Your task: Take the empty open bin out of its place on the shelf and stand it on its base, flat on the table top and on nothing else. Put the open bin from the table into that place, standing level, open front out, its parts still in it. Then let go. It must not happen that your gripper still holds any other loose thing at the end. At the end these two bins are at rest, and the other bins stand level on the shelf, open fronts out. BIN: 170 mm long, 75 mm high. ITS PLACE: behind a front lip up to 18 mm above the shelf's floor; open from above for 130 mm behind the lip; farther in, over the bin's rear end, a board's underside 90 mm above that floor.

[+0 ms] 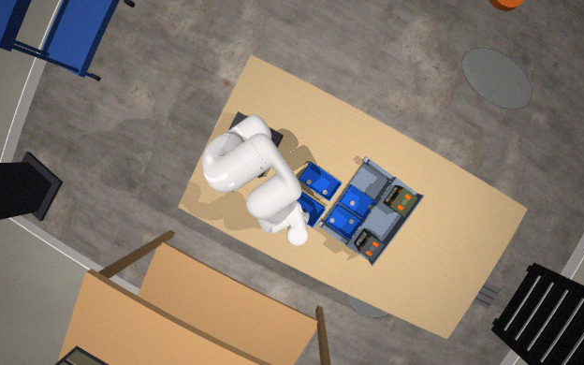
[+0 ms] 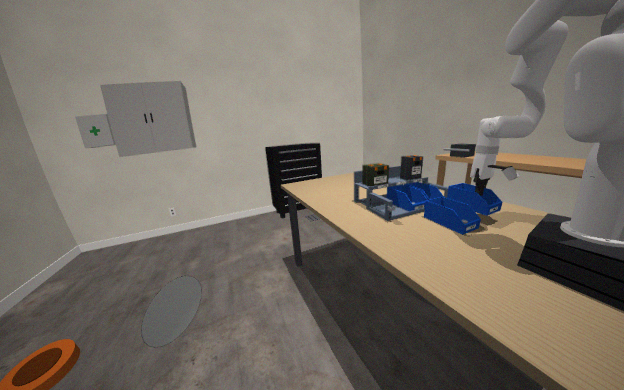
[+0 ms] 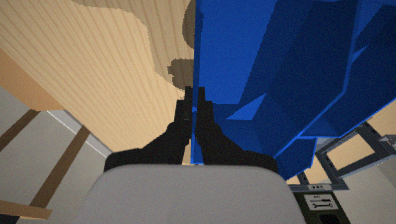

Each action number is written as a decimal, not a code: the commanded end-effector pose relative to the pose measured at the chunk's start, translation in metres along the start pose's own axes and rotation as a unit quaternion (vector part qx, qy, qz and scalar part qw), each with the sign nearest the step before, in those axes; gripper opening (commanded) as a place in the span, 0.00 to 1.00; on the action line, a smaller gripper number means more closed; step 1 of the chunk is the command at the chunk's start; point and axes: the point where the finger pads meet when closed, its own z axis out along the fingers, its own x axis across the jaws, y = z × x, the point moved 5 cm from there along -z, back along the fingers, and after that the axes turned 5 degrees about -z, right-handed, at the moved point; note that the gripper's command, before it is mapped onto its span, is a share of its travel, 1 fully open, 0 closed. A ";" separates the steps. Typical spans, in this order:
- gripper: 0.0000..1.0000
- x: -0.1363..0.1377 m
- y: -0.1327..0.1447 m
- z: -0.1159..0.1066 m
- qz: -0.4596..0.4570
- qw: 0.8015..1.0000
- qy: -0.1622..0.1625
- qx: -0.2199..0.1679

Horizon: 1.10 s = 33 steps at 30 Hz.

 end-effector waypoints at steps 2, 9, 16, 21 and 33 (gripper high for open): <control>0.00 -0.001 0.002 0.015 0.000 1.000 -0.001 -0.002; 0.00 -0.001 0.002 0.027 0.000 1.000 -0.001 -0.002; 0.00 -0.001 0.002 0.032 0.000 1.000 -0.001 -0.002; 0.00 -0.001 0.002 0.033 0.000 1.000 -0.001 -0.002; 0.00 -0.001 0.002 0.033 0.000 1.000 -0.001 -0.002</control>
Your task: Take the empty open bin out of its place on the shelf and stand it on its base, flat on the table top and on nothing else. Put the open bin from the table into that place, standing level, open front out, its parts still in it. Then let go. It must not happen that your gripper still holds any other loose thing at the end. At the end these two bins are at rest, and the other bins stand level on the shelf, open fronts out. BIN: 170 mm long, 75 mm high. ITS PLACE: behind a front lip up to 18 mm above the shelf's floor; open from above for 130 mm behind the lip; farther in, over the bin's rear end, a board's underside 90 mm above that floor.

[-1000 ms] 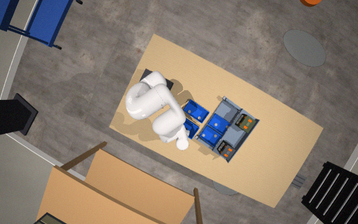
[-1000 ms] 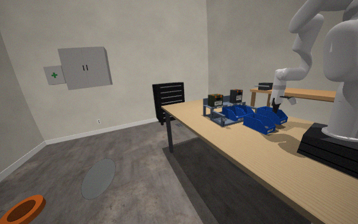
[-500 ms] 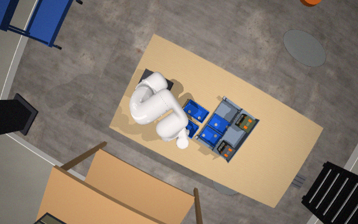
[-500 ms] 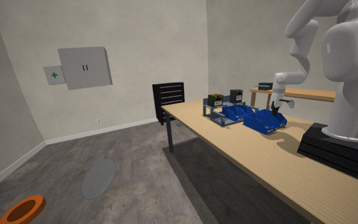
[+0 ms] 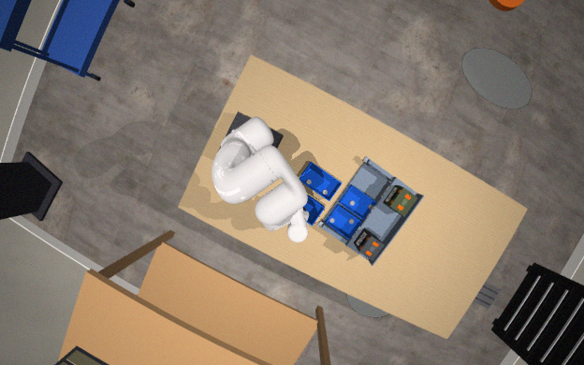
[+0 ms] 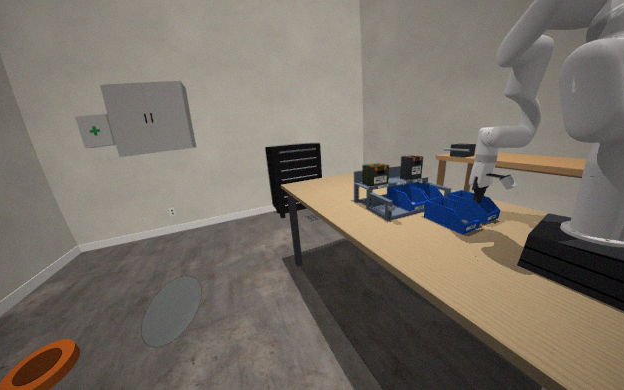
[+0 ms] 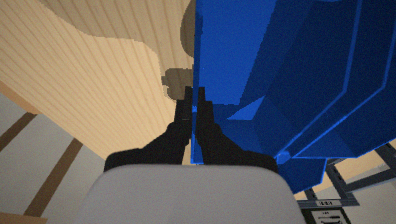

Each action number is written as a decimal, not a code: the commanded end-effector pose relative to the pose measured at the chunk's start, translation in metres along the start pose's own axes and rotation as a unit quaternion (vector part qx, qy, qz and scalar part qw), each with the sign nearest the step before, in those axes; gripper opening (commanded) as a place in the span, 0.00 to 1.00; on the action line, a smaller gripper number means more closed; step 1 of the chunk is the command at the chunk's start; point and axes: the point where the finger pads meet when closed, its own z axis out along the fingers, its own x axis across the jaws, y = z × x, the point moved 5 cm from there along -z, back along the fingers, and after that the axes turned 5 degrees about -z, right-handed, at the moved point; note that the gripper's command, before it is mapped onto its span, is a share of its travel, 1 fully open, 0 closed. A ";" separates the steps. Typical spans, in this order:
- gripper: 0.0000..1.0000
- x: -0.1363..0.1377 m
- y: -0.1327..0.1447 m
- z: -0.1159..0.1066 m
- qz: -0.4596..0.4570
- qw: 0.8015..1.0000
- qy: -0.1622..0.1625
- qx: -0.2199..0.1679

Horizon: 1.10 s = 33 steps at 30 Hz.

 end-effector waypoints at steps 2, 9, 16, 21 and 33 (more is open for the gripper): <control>0.00 -0.001 0.001 -0.001 0.000 1.000 -0.001 -0.002; 0.00 0.000 0.001 0.003 0.000 1.000 -0.001 -0.002; 0.00 0.000 0.001 0.006 0.000 1.000 -0.001 -0.002; 0.00 0.000 0.001 0.007 0.000 1.000 -0.001 -0.002; 0.26 0.000 0.001 0.007 0.000 1.000 -0.001 -0.002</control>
